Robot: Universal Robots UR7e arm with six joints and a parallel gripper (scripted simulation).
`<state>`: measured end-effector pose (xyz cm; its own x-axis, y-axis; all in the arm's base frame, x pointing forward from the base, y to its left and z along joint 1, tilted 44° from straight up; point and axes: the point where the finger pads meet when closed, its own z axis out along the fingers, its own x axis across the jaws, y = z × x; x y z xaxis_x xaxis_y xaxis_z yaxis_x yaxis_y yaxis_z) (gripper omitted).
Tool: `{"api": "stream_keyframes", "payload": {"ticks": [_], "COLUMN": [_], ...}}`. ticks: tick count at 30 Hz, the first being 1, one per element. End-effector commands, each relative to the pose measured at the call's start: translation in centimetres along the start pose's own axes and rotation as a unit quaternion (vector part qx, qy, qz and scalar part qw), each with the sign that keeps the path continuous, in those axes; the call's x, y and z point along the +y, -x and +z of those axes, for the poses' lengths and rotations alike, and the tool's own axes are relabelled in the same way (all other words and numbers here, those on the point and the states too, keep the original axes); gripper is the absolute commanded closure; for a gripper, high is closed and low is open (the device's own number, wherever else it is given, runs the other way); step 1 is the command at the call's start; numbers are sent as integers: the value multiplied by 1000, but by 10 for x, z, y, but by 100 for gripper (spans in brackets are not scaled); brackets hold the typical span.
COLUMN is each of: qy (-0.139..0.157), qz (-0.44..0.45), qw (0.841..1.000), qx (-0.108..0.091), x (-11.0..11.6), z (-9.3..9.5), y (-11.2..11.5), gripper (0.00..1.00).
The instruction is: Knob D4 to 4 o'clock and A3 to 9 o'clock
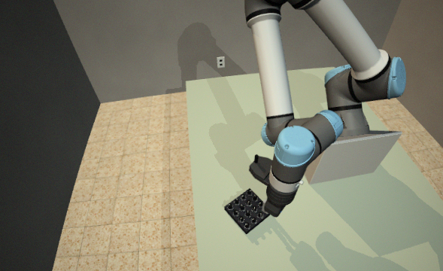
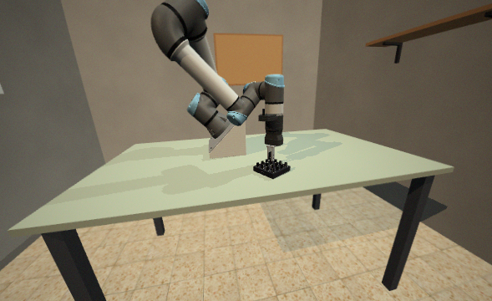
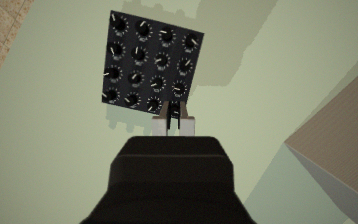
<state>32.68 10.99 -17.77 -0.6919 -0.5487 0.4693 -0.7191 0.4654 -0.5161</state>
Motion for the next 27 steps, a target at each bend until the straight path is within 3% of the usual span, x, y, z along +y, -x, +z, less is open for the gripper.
{"api": "stream_keyframes", "payload": {"ticks": [1, 19, 27], "qy": [0, 0, 0], "qz": [0, 35, 114], "qw": [1000, 999, 993], "qx": [-1, -1, -1], "x": [0, 0, 0], "z": [0, 0, 0], "y": [0, 0, 0], "gripper": [70, 70, 70]}}
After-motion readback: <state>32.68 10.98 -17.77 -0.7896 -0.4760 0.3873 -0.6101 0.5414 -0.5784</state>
